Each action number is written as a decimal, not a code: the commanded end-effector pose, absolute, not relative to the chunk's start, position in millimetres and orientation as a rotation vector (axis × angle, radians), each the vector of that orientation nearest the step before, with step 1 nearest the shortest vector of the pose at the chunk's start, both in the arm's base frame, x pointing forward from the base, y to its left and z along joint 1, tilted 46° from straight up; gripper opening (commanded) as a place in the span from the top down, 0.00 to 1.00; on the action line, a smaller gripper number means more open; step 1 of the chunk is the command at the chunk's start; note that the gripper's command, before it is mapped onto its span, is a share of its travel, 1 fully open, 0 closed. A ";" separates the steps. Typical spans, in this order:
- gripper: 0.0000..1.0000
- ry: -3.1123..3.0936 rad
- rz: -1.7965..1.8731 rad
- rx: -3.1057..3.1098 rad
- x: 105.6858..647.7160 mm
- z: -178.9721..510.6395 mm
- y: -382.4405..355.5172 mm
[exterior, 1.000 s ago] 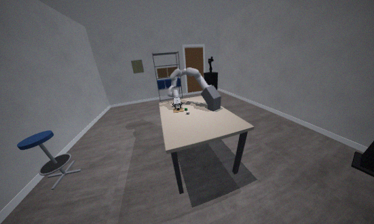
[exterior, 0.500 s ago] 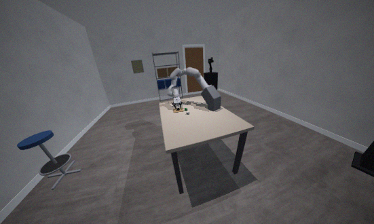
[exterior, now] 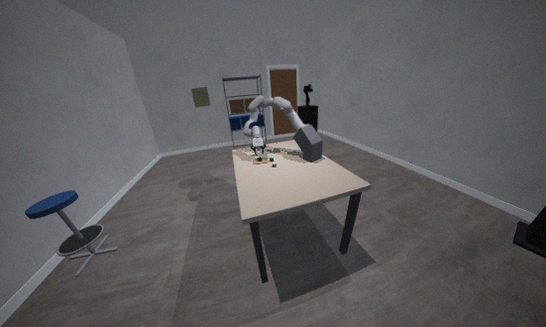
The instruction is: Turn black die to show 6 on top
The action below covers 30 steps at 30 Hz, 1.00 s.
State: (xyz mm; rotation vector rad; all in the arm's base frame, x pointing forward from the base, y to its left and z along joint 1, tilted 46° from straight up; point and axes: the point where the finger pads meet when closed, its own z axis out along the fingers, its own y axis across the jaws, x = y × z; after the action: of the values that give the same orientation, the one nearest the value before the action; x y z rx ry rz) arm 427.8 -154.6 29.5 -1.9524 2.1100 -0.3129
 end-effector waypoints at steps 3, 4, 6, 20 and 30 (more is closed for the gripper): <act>0.31 2.111 -0.314 -1.954 425.9 39.2 -145.2; 0.31 2.111 -0.314 -1.954 425.6 40.2 -144.2; 0.31 2.111 -0.314 -1.954 425.3 41.6 -142.8; 0.31 2.116 -0.313 -1.957 423.7 41.7 -141.3; 0.31 2.164 -0.314 -1.980 412.9 35.3 -137.7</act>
State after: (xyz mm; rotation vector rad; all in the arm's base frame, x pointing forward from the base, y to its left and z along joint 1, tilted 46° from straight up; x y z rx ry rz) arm 417.1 -139.6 37.2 -1.9676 2.1404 -0.3097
